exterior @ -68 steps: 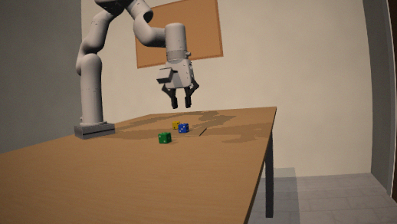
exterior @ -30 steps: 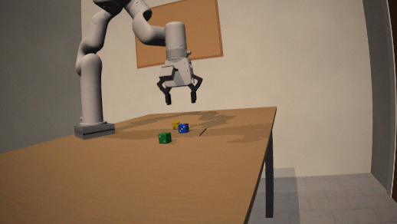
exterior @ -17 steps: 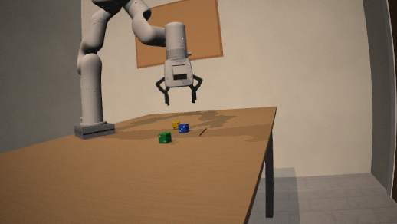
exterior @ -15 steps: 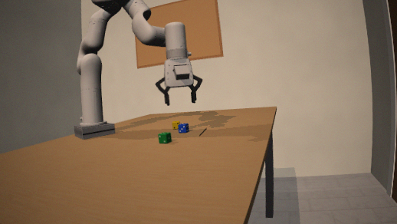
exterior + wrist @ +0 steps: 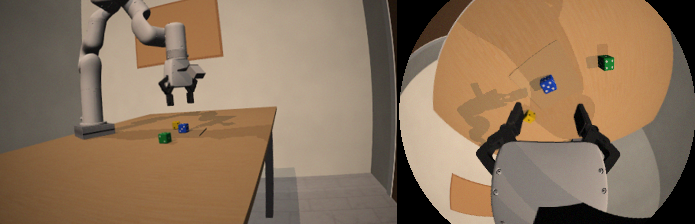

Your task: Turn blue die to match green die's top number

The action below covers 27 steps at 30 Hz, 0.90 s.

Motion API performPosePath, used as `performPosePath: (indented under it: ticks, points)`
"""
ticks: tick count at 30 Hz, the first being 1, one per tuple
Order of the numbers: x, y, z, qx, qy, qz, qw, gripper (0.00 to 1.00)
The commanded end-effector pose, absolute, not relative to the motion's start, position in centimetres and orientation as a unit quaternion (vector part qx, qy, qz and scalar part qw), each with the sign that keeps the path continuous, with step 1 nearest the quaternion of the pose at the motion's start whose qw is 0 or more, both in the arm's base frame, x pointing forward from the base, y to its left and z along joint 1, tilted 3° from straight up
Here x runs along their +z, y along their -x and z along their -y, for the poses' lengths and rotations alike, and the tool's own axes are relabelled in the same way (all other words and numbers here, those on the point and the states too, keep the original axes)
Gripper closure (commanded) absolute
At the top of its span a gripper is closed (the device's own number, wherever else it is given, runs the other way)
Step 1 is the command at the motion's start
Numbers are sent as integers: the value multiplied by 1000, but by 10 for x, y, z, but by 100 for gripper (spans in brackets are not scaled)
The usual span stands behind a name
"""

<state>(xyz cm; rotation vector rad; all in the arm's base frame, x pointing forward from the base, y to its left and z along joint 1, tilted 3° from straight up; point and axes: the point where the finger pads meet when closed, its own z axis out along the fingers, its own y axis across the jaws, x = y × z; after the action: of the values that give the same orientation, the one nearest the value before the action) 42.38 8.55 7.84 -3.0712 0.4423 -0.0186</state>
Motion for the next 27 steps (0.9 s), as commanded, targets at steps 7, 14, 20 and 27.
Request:
performPosePath:
  ticks: [7,14,20,27]
  points:
    - [79,-425,-86,-8,999,38,25,0]
    - [79,-425,-86,-11,987,161,24,0]
    - [78,-424,-86,-13,964,266,22,0]
    - [78,-424,-86,-16,931,364,21,0]
